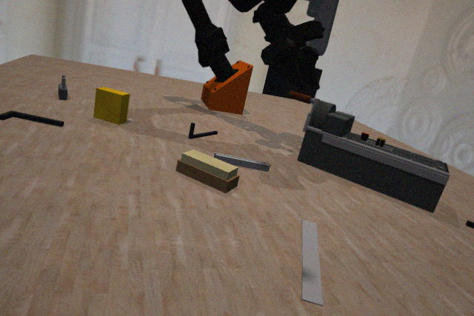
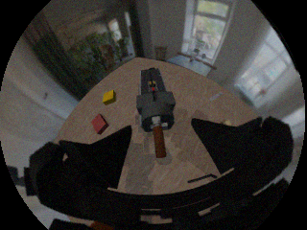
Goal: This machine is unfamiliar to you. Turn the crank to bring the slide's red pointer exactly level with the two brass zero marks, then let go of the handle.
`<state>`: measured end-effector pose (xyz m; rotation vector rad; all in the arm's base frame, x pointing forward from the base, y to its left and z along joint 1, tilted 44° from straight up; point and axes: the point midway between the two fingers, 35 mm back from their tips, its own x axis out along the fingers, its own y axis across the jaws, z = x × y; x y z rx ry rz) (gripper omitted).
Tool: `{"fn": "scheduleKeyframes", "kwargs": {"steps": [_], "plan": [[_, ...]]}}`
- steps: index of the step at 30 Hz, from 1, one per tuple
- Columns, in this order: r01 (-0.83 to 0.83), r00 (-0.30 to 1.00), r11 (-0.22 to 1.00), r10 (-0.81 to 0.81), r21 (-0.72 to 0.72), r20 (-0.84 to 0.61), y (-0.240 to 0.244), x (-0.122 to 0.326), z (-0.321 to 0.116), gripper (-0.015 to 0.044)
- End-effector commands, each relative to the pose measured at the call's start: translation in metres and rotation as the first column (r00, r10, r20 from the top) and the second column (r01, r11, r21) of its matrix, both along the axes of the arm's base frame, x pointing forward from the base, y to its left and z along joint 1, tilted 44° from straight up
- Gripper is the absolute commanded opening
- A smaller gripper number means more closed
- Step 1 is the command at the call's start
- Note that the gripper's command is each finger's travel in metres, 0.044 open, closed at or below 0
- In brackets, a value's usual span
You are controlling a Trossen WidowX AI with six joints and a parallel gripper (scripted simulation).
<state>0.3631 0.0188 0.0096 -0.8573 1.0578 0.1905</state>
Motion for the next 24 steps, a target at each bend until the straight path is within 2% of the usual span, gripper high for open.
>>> {"fn": "scheduleKeyframes", "kwargs": {"steps": [1,24], "plan": [[-0.004,1.0,1.0,0.004,-0.002,-0.021,-0.005,-0.006,-0.011,0.044],[-0.004,1.0,1.0,0.004,-0.004,-0.02,-0.029,-0.012,-0.036,0.044]]}}
